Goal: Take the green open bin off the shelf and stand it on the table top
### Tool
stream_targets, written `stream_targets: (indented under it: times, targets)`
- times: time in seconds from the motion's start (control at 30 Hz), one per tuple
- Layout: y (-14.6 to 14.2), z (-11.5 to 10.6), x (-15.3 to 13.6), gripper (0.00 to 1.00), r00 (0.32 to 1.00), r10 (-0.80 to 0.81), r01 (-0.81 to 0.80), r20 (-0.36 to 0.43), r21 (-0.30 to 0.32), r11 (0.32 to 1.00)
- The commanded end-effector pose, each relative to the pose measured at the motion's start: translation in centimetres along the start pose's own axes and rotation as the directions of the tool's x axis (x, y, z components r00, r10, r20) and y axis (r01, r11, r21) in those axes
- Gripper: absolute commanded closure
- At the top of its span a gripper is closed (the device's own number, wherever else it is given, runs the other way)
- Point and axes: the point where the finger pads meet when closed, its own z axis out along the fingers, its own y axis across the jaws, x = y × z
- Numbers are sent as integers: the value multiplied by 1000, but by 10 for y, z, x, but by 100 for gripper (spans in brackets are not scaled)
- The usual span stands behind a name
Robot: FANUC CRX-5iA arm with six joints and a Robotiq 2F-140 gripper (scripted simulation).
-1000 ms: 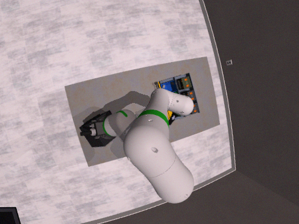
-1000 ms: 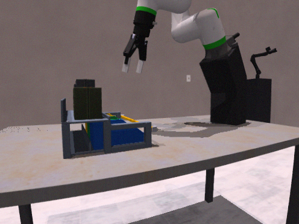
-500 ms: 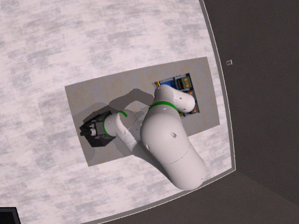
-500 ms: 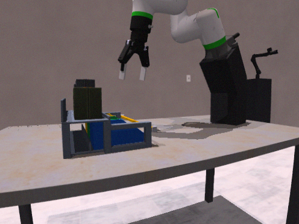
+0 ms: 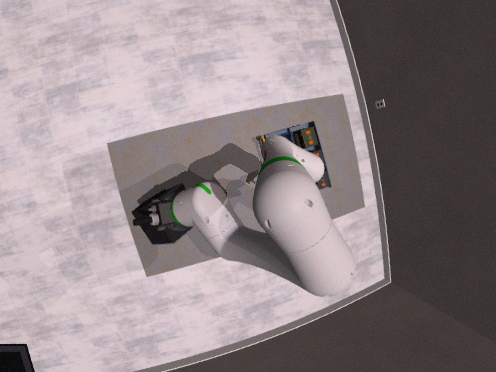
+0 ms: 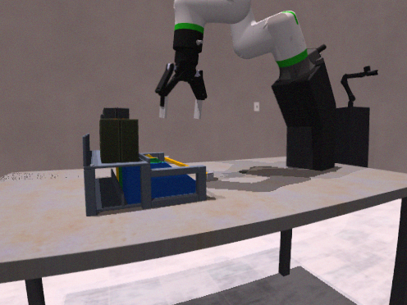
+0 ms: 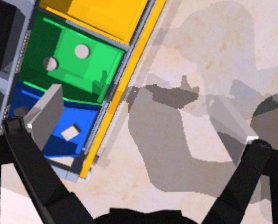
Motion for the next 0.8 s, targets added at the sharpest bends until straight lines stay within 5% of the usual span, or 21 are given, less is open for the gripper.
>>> stream_targets:
  times: [0.0,0.3,0.47,0.77]
  targets:
    - [-8,16,-9,0,996,77,-77,36,-8,997]
    - [-8,16,-9,0,996,77,-77,36,-8,997]
    - [-28,55,-40,0,941,312,-310,130,-36,950]
    - [-28,55,-40,0,941,312,-310,130,-36,950]
